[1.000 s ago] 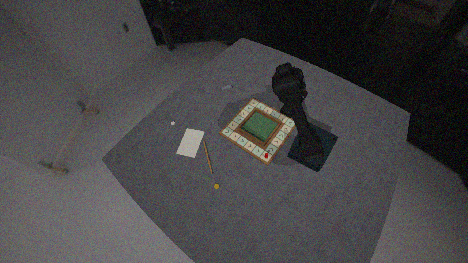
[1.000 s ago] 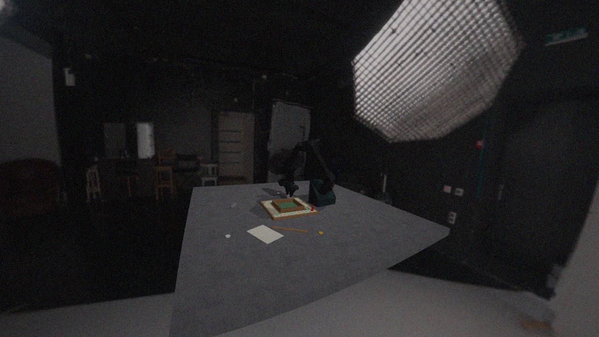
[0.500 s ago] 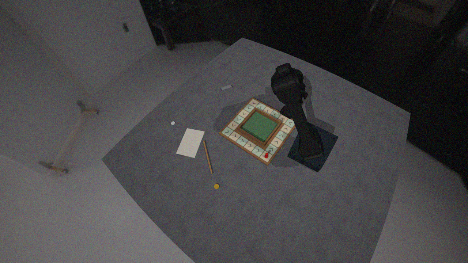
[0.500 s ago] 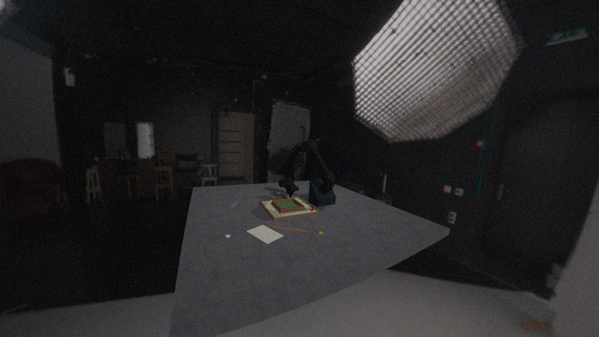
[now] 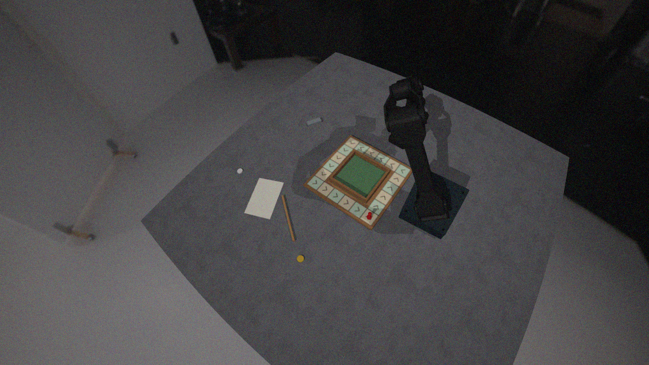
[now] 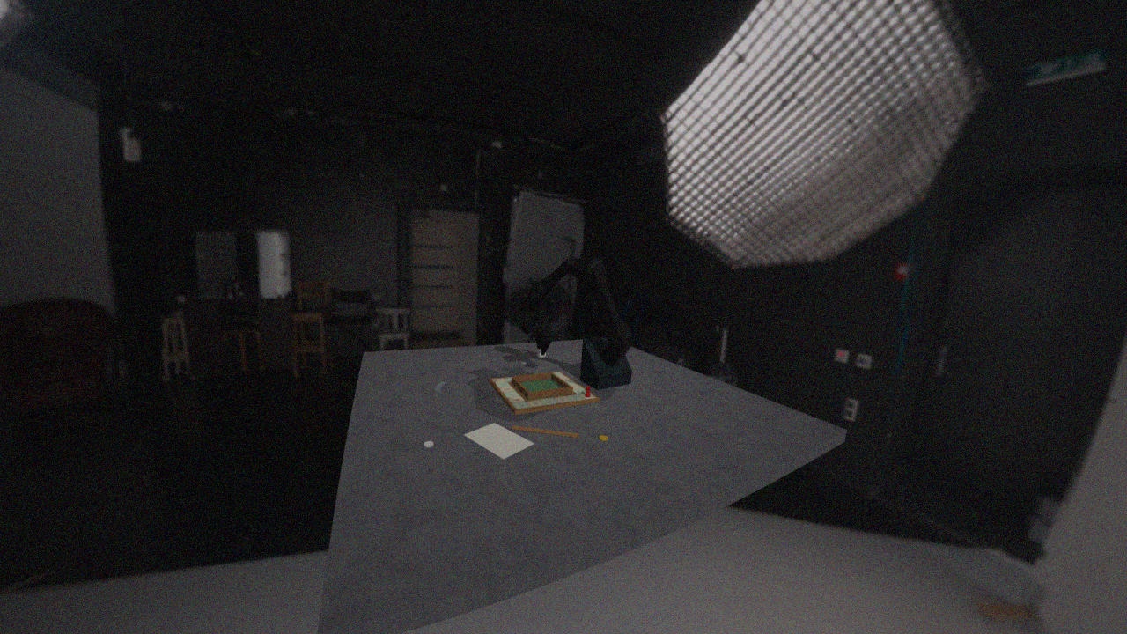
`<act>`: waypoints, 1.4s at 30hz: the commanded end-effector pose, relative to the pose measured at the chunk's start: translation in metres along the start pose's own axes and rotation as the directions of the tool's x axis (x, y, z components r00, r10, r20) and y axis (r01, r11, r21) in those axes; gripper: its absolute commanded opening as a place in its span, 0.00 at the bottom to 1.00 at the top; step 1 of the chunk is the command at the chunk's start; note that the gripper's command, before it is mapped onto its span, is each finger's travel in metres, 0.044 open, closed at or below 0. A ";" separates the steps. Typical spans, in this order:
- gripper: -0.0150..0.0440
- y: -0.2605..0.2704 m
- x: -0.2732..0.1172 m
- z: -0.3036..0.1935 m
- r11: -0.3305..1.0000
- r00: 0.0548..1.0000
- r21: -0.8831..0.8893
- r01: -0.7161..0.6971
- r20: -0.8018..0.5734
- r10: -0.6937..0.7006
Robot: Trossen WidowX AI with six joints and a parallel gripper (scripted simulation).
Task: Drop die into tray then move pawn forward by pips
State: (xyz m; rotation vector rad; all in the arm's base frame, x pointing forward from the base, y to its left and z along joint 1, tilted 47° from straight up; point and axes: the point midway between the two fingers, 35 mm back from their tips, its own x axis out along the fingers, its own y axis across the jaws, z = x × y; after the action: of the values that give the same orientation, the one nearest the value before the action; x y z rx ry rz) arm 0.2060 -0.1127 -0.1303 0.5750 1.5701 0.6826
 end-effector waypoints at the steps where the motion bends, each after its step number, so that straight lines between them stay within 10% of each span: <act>1: 0.25 0.001 -0.028 0.000 1.000 1.000 -0.004 0.003 -0.001 -0.003; 42: 0.25 0.097 -0.037 0.055 0.656 1.000 0.754 0.009 0.006 -0.021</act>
State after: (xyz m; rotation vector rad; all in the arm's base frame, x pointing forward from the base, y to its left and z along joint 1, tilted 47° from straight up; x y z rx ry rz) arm 0.2593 -0.0754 -0.0432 1.1241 1.8070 0.0183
